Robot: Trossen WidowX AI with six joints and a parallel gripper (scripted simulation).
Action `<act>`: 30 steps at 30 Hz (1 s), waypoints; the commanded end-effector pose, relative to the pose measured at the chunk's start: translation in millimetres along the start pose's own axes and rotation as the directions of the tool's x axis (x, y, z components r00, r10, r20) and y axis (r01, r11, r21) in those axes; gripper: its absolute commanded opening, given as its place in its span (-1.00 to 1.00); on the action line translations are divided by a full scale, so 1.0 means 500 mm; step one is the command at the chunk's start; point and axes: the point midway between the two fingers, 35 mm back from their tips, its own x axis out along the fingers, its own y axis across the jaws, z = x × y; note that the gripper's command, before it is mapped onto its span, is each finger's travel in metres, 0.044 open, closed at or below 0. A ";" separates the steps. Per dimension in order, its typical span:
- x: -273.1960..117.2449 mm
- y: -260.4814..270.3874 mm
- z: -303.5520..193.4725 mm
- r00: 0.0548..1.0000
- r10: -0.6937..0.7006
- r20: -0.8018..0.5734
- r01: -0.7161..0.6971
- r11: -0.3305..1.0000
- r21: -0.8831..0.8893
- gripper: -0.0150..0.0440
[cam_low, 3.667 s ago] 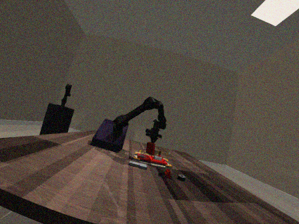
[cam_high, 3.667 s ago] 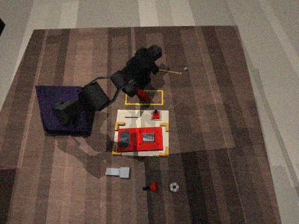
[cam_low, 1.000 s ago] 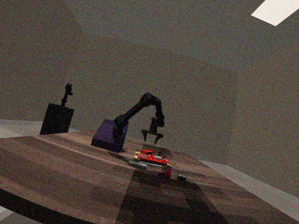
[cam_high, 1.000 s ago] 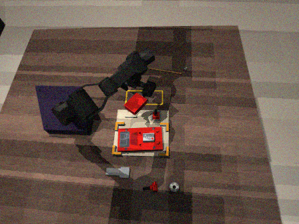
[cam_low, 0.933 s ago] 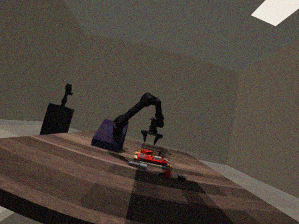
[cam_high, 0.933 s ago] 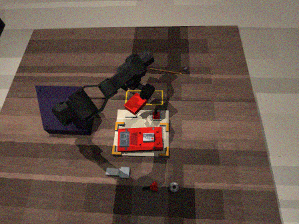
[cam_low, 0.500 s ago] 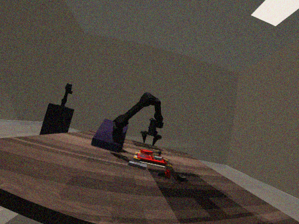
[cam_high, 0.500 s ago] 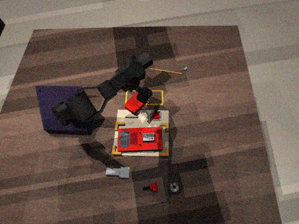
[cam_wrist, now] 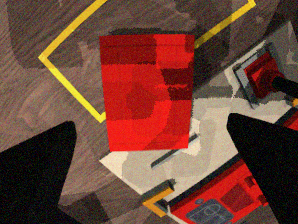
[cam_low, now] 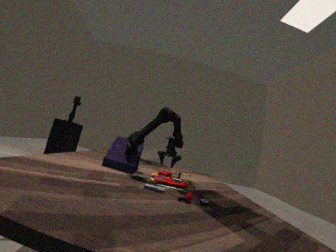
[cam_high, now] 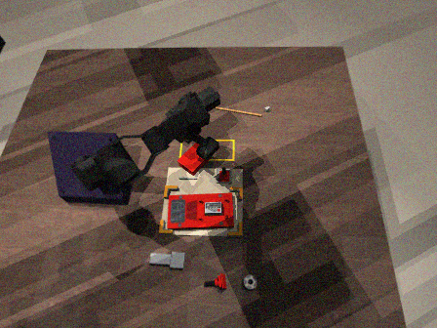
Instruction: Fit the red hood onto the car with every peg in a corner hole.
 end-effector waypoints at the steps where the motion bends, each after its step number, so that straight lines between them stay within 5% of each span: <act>1: 0.007 -0.001 -0.001 1.000 -0.003 -0.003 0.003 1.000 -0.003 1.00; 30: 0.051 -0.003 0.000 1.000 -0.004 -0.004 0.004 1.000 -0.003 1.00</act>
